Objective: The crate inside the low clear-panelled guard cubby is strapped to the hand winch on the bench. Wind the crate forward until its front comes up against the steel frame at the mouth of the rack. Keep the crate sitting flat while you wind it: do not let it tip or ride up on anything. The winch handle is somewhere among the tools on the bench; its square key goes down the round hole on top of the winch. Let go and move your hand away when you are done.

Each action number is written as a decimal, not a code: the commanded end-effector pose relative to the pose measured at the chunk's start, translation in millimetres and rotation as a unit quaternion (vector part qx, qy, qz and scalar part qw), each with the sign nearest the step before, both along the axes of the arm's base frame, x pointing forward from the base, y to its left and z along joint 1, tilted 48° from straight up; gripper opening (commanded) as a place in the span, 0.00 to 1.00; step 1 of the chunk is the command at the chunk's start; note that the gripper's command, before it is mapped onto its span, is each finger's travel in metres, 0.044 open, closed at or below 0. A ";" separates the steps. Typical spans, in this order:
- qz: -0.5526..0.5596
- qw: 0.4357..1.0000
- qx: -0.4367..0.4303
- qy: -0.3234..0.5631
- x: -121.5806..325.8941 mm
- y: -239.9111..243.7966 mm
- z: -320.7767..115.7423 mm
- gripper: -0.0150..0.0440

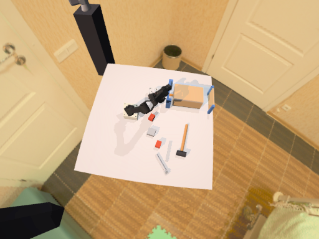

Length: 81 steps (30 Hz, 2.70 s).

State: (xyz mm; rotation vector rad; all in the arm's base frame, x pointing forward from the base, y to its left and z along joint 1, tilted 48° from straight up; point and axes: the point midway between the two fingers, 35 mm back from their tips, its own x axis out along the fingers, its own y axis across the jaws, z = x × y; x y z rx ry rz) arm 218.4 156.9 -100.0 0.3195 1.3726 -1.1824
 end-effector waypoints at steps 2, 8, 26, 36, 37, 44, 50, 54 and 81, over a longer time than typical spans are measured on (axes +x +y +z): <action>0.002 1.000 0.011 -0.021 17.2 9.8 -9.4 0.25; 0.002 1.000 0.011 -0.021 22.7 14.3 -13.5 0.25; 0.002 1.000 0.012 -0.022 36.0 29.3 -27.5 0.25; 0.002 1.000 0.012 -0.022 41.1 38.4 -36.2 0.25; 0.002 1.000 0.012 -0.022 41.4 39.1 -36.9 0.25; 0.002 1.000 0.013 -0.022 43.9 45.9 -43.5 0.25; 0.002 1.000 0.013 -0.022 45.2 51.6 -49.2 0.25; 0.002 1.000 0.013 -0.022 45.7 55.5 -53.0 0.25; 0.002 1.000 0.014 -0.022 41.5 80.7 -78.8 0.25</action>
